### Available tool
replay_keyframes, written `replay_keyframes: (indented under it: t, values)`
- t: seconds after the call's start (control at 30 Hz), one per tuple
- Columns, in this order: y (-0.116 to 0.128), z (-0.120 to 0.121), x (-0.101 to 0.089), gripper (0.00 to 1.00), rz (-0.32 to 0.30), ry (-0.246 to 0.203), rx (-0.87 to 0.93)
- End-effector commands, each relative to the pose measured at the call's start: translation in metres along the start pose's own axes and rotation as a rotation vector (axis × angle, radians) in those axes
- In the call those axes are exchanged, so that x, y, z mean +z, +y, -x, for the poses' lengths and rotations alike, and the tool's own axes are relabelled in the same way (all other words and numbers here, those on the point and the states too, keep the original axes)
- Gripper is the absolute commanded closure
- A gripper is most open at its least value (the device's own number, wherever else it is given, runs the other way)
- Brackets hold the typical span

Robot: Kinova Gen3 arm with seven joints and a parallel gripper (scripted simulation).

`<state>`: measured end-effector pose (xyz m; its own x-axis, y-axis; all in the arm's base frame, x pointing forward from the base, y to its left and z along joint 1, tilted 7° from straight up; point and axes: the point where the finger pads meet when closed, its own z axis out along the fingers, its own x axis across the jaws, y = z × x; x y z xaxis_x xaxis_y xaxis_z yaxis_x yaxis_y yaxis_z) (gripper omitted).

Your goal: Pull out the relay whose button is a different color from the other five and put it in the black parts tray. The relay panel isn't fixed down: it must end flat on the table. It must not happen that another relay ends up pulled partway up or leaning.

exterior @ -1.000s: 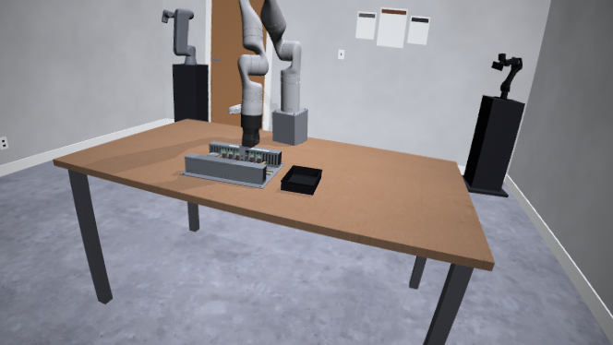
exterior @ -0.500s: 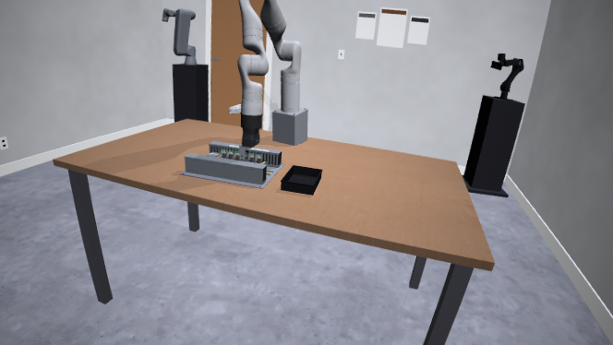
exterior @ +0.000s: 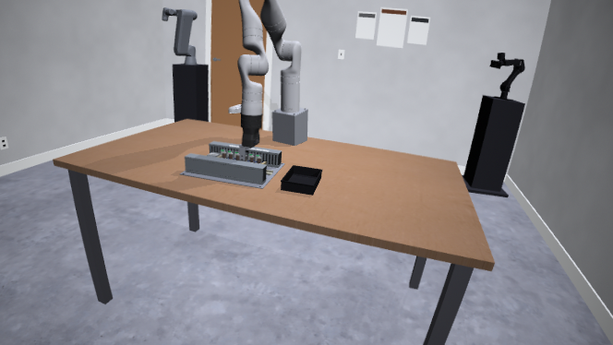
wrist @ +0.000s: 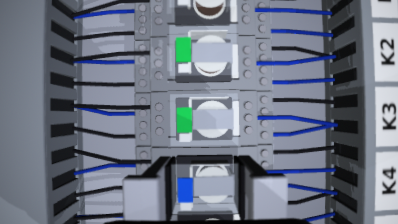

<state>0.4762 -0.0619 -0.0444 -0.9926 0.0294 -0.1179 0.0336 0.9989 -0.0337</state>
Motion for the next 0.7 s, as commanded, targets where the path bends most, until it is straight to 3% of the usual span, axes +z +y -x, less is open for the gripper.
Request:
replay_keyframes:
  t: [0.0, 0.67]
  values:
    - [0.0, 0.0007, -0.0007, 1.0, 0.0, -0.002, 0.0]
    - [-0.0001, 0.0004, -0.0007, 1.0, 0.0, -0.014, 0.0]
